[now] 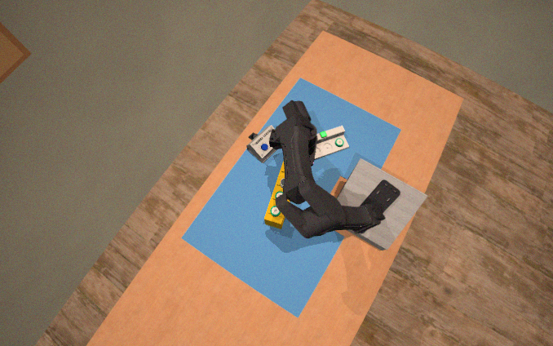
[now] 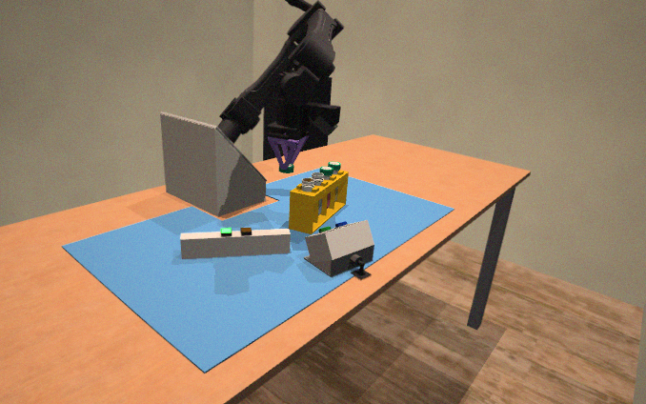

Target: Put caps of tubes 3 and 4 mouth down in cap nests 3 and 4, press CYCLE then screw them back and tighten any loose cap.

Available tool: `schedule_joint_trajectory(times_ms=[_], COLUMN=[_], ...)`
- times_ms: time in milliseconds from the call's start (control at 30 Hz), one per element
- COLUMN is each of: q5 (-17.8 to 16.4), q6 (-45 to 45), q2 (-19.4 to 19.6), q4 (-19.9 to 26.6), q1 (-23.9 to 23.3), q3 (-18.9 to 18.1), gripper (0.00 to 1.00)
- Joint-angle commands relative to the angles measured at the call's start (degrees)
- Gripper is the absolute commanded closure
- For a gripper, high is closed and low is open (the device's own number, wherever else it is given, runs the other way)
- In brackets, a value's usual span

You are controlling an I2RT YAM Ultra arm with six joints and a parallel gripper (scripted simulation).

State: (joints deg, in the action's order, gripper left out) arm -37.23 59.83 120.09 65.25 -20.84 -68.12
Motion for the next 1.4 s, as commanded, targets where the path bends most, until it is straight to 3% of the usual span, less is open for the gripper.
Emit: schedule_joint_trajectory(times_ms=[0,267,567,833,1367], q5=[-2.63,-5.59,-5.59,-6.45,-6.48], q6=[-4.72,-14.86,-14.86,-18.90,-19.03], q2=[-4.27,-11.75,-11.75,-11.74,-11.69], q4=[1.13,3.33,3.32,-3.48,-3.70], q1=[2.19,10.35,10.35,13.42,13.52], q3=[-0.01,-1.42,-1.41,2.62,2.68], gripper=[1.00,1.00,1.00,1.00,1.00])
